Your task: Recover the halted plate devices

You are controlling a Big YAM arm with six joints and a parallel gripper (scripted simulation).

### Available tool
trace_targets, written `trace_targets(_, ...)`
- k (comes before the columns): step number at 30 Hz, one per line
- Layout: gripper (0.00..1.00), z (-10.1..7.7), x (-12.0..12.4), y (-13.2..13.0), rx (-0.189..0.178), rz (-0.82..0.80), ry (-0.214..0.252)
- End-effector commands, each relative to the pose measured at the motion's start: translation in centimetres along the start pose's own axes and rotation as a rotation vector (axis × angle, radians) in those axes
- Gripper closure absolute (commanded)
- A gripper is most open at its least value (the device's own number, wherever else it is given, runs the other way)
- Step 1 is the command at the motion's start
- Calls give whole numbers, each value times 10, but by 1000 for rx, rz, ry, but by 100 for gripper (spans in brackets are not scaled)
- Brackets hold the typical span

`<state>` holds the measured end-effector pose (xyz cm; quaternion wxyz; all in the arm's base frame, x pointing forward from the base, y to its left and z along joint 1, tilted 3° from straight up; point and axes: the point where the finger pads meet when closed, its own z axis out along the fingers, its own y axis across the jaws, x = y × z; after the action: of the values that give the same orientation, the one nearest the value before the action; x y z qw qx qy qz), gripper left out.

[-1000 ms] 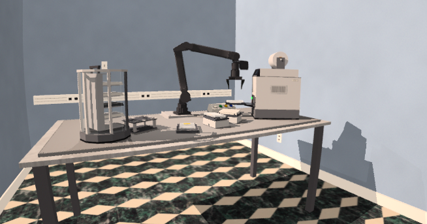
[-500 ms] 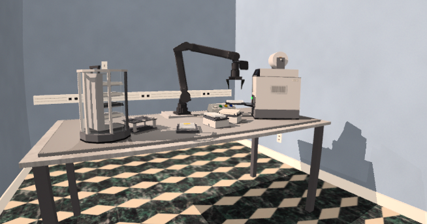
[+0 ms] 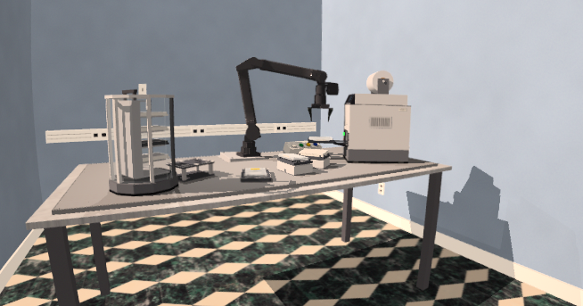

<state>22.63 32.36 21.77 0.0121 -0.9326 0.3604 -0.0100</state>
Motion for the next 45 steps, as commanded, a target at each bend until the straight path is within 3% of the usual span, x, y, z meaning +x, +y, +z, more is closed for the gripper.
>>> trace_targets(1, 0, -39, 2, -19, 72, 8, -12)
trace_targets(5, 0, -54, 2, -17, 81, 8, -13)
trace_targets(7, 0, -54, 2, -17, 81, 8, -13)
trace_targets(8, 0, -46, 2, -20, 56, 7, -10)
trace_targets(12, 0, -58, 1, -18, 64, 8, -11)
trace_targets(45, 0, -58, 1, -21, 75, 8, -13)
